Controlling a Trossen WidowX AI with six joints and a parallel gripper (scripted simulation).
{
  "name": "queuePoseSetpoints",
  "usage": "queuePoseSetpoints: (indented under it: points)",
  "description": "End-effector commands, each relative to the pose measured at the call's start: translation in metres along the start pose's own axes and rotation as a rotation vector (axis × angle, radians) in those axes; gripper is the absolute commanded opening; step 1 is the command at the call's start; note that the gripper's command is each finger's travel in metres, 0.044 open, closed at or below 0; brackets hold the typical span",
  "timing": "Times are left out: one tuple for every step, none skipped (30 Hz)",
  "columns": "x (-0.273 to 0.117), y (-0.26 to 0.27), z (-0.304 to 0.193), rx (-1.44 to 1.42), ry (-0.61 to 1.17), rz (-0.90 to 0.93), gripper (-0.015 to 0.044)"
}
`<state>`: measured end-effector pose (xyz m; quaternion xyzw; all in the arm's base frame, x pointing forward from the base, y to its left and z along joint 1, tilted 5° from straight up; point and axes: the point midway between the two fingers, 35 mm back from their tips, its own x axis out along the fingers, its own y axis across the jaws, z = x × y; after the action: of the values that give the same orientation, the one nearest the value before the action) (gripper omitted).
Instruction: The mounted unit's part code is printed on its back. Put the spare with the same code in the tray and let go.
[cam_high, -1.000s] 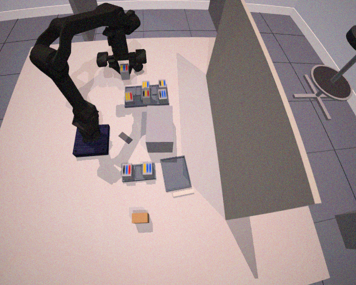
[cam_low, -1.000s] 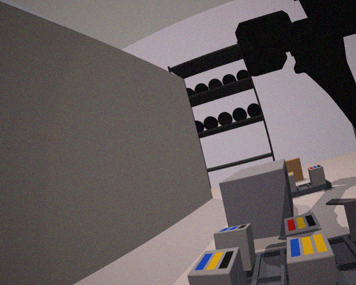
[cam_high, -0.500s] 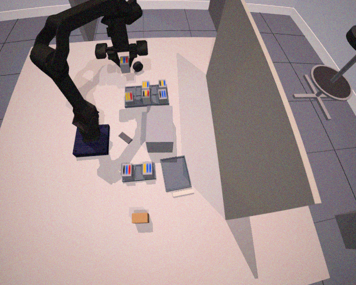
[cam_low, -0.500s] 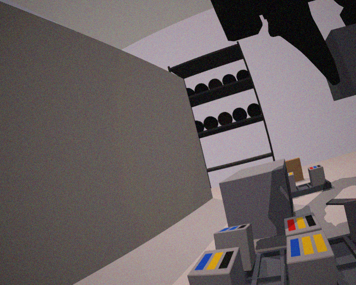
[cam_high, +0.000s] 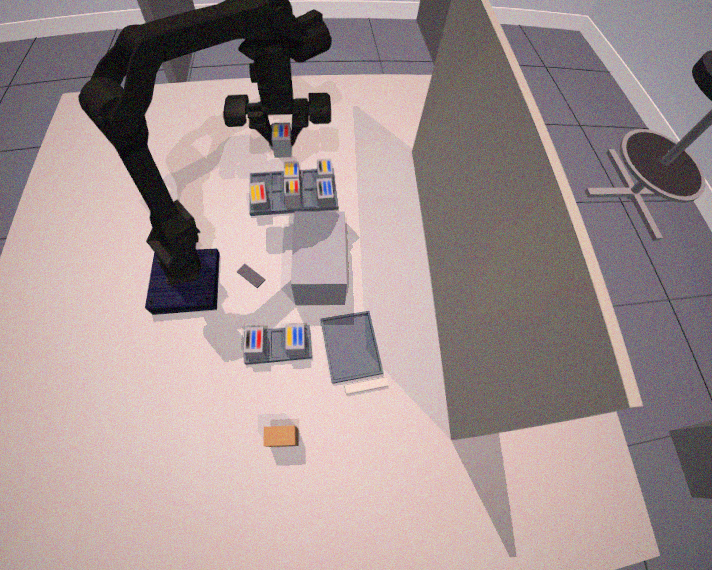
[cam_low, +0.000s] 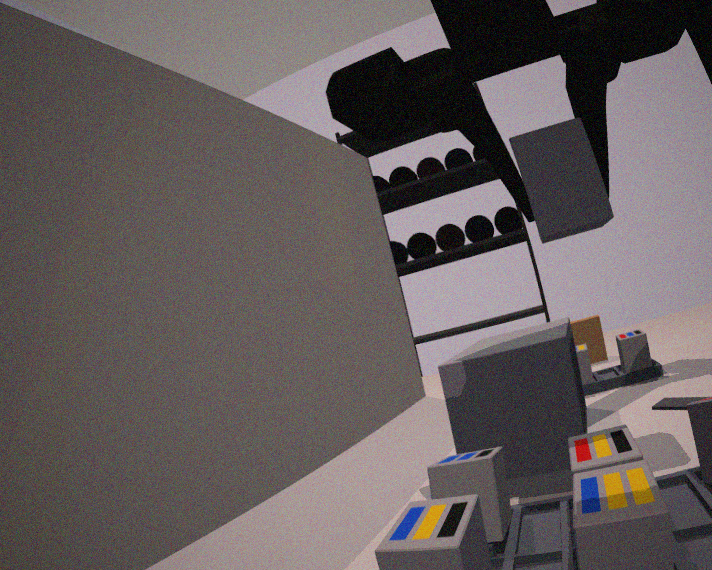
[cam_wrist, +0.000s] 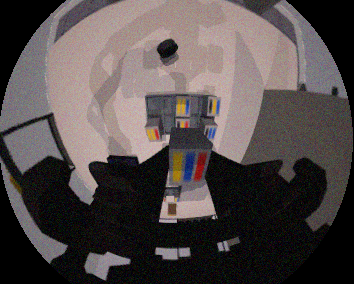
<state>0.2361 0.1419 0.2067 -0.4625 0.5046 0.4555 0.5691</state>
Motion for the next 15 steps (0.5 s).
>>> queuePoseSetpoints:
  points:
    - [-0.001, -0.014, -0.009, 0.005, 0.004, -0.007, 0.0000]
    - [-0.001, -0.018, -0.012, 0.005, 0.005, -0.007, 0.0000]
    - [-0.001, -0.021, -0.015, 0.005, 0.005, -0.007, 0.0000]
    - [-0.001, -0.025, -0.018, 0.005, 0.006, -0.006, 0.0000]
    - [-0.001, -0.029, -0.021, 0.005, 0.006, -0.006, 0.0000]
    - [-0.001, -0.033, -0.025, 0.005, 0.007, -0.006, 0.0000]
    - [-0.001, -0.037, -0.028, 0.005, 0.007, -0.006, 0.0000]
    - [-0.001, -0.040, -0.031, 0.005, 0.008, -0.006, 0.0000]
    - [-0.001, -0.044, -0.035, 0.005, 0.008, -0.006, 0.0000]
    - [-0.002, -0.047, -0.039, 0.006, 0.010, -0.007, 0.0000]
    - [-0.002, -0.051, -0.043, 0.007, 0.011, -0.008, 0.0000]
    - [-0.002, -0.054, -0.047, 0.008, 0.012, -0.009, 0.0000]
    - [-0.002, -0.057, -0.051, 0.010, 0.013, -0.010, 0.0000]
    - [-0.002, -0.061, -0.055, 0.011, 0.014, -0.012, 0.0000]
    - [-0.002, -0.064, -0.059, 0.012, 0.016, -0.013, 0.0000]
